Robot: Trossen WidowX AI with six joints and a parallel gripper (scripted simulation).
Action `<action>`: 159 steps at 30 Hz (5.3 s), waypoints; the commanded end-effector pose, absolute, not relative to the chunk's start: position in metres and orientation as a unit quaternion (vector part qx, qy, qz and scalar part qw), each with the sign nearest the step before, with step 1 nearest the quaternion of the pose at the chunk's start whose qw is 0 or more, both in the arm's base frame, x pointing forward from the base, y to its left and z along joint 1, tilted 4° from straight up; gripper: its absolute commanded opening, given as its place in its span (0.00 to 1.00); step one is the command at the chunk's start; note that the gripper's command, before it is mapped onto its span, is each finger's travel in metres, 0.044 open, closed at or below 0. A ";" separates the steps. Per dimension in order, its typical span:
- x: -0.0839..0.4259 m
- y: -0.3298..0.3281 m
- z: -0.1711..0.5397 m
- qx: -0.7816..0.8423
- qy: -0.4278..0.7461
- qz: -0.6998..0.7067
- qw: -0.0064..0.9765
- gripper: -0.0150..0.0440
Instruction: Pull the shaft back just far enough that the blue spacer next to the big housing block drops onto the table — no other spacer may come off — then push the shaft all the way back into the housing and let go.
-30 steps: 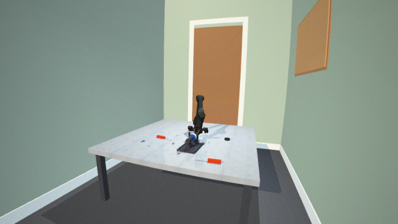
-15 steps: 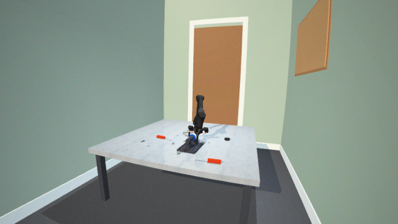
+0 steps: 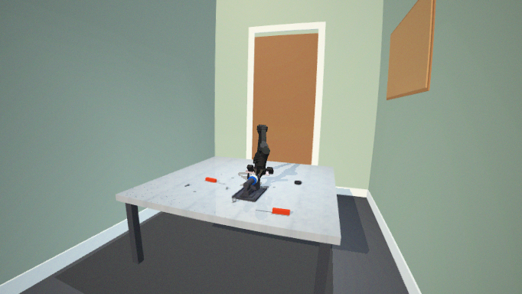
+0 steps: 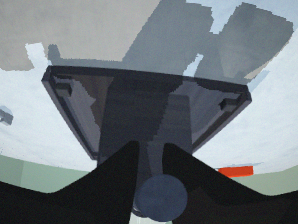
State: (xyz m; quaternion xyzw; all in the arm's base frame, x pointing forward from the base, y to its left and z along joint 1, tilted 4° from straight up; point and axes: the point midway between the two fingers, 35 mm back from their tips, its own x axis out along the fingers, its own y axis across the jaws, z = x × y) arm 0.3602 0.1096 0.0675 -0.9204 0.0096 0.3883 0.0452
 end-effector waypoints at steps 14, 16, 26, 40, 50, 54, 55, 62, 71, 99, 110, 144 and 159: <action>0.358 0.110 0.068 -0.920 0.011 0.389 0.047 0.25; 0.358 0.110 0.068 -0.920 0.011 0.389 0.047 0.25; 0.357 0.110 0.068 -0.920 0.011 0.389 0.047 0.25; 0.355 0.110 0.068 -0.920 0.011 0.389 0.047 0.25; 0.354 0.110 0.068 -0.920 0.011 0.389 0.047 0.25; 0.354 0.110 0.068 -0.920 0.011 0.389 0.047 0.25; 0.354 0.110 0.068 -0.920 0.011 0.389 0.047 0.25; 0.353 0.110 0.068 -0.920 0.011 0.389 0.047 0.25; 0.352 0.110 0.068 -0.920 0.011 0.389 0.047 0.25; 0.349 0.110 0.068 -0.920 0.011 0.389 0.047 0.25; 0.348 0.110 0.068 -0.920 0.011 0.389 0.047 0.25; 0.345 0.110 0.067 -0.920 0.011 0.389 0.047 0.25; 0.343 0.110 0.067 -0.920 0.011 0.389 0.047 0.25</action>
